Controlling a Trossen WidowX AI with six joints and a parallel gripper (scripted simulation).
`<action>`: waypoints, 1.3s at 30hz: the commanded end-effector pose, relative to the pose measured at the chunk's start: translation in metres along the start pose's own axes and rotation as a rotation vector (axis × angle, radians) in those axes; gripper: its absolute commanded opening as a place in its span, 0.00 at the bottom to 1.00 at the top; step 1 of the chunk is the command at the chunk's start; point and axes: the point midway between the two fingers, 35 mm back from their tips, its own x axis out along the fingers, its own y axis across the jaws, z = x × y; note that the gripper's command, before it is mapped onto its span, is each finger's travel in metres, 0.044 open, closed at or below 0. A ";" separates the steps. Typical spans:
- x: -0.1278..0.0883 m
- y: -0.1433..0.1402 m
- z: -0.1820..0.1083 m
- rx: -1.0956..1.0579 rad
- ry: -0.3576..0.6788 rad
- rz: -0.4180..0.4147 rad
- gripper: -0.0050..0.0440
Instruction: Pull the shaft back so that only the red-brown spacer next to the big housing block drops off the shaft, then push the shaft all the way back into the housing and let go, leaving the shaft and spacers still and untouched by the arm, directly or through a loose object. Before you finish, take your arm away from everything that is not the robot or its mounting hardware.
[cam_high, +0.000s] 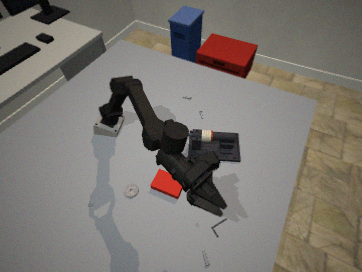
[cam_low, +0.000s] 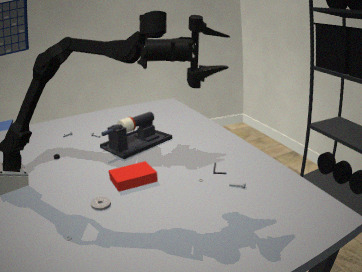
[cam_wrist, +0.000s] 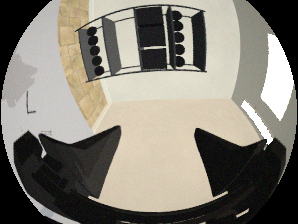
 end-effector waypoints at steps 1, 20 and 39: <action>0.000 0.000 0.000 0.000 0.000 0.000 0.92; -0.003 0.029 0.027 0.122 0.001 0.131 1.00; -0.117 0.161 0.170 0.590 0.193 0.845 1.00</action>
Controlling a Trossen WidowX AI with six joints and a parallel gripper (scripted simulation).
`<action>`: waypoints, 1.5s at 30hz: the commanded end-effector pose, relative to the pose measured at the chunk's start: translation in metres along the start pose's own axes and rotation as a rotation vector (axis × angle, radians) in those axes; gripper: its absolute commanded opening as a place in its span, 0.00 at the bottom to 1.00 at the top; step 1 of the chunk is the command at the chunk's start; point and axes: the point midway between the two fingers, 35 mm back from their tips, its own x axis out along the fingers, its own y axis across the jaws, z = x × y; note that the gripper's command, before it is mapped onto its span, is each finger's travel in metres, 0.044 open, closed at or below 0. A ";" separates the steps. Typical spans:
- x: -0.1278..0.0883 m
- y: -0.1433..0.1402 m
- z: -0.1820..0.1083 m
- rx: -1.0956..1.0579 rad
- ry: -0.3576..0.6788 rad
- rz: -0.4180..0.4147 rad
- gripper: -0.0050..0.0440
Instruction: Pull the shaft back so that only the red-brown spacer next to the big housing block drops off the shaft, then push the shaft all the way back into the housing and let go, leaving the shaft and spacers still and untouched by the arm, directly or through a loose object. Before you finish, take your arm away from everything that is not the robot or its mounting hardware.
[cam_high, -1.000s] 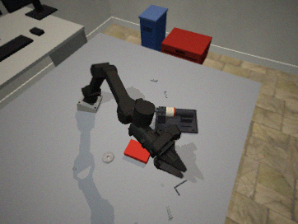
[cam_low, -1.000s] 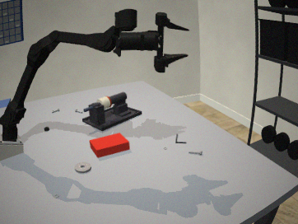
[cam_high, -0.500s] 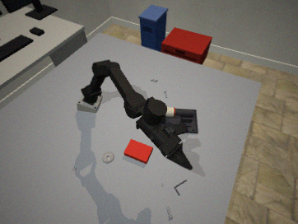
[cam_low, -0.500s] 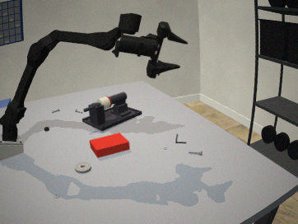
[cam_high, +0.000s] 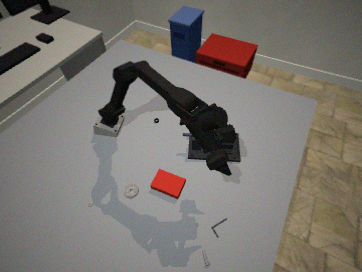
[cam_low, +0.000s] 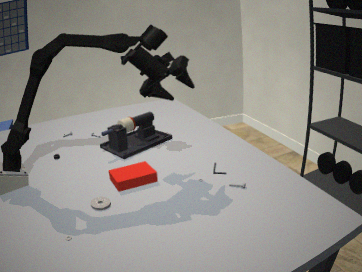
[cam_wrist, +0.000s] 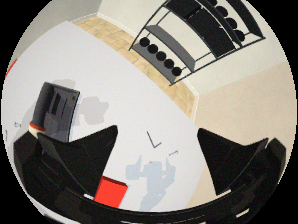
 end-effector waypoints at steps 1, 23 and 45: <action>-0.016 0.049 0.002 0.074 0.078 0.129 1.00; -0.130 0.201 -0.043 0.236 0.615 0.508 1.00; -0.130 0.201 -0.043 0.236 0.615 0.508 1.00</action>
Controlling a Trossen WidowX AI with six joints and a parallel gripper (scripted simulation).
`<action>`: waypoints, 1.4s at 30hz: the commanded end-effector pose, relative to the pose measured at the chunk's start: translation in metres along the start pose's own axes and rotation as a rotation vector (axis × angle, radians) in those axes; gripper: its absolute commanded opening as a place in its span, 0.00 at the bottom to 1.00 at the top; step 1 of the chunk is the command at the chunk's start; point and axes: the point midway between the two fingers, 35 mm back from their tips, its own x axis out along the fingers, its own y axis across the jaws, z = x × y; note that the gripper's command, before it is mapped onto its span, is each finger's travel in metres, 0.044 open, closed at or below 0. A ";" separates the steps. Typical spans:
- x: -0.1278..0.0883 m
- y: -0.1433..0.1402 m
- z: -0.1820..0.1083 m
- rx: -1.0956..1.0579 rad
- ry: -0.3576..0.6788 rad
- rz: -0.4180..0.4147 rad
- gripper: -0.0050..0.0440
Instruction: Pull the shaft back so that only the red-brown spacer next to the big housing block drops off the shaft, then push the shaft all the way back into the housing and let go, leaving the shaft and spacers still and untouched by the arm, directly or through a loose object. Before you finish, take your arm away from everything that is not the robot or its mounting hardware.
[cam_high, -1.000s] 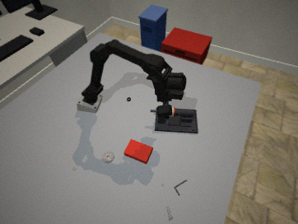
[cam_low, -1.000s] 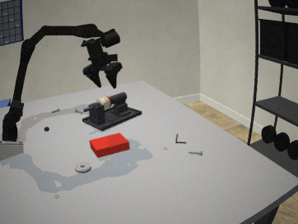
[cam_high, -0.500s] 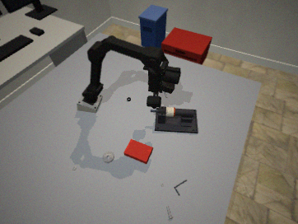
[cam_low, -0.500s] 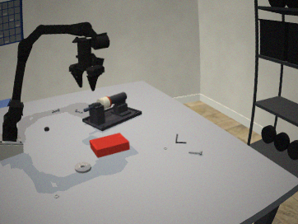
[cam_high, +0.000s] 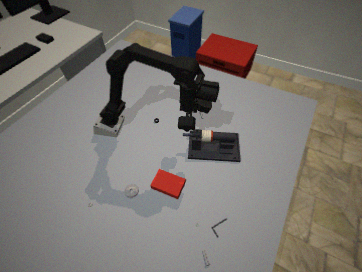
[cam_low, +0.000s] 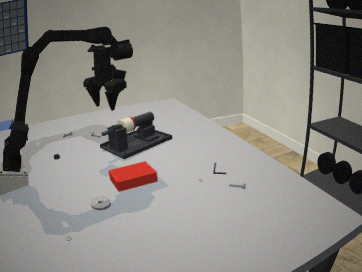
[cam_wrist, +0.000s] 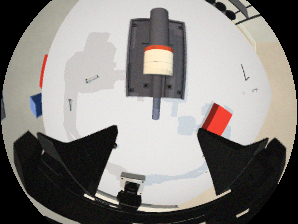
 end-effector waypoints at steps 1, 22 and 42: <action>0.000 0.000 -0.001 0.003 0.002 -0.002 1.00; 0.004 -0.001 -0.001 0.157 -0.035 0.004 1.00; 0.035 -0.006 -0.007 1.292 -0.274 0.225 1.00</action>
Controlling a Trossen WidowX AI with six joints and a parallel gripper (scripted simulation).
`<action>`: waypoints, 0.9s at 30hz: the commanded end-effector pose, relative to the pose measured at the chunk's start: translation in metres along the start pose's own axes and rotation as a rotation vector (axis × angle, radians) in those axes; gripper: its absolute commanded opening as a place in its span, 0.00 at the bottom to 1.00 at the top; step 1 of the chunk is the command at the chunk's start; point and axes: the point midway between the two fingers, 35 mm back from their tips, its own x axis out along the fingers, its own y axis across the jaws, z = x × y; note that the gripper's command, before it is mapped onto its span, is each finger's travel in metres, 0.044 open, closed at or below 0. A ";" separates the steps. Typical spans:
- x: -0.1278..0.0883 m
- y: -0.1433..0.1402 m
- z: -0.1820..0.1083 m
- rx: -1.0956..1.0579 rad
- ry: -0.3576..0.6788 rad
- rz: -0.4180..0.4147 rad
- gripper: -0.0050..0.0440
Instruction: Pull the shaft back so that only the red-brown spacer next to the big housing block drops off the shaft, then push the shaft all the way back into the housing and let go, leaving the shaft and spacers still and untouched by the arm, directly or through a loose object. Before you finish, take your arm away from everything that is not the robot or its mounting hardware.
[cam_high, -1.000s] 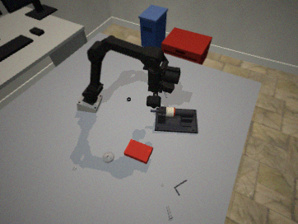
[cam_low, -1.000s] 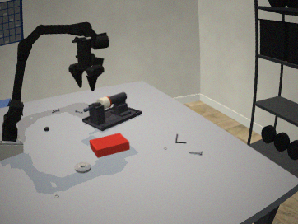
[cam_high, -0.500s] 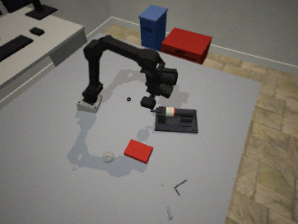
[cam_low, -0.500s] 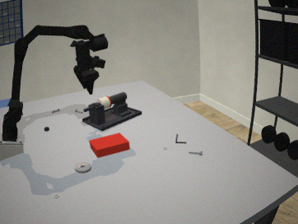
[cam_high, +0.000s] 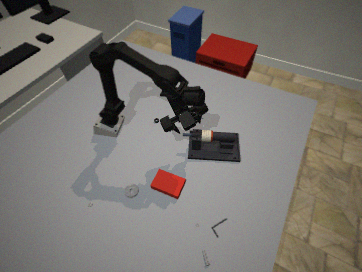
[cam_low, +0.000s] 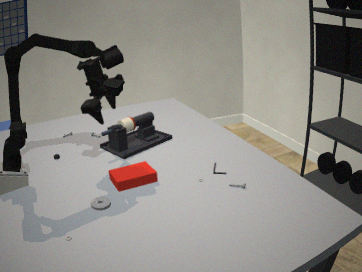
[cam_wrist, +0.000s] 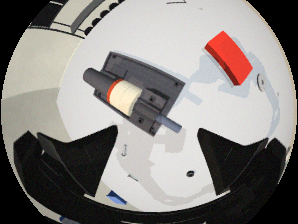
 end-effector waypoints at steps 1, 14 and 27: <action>0.004 -0.006 -0.003 0.223 -0.016 0.053 1.00; 0.016 -0.021 -0.010 0.892 0.001 0.233 1.00; 0.025 -0.038 -0.020 1.480 0.122 0.397 1.00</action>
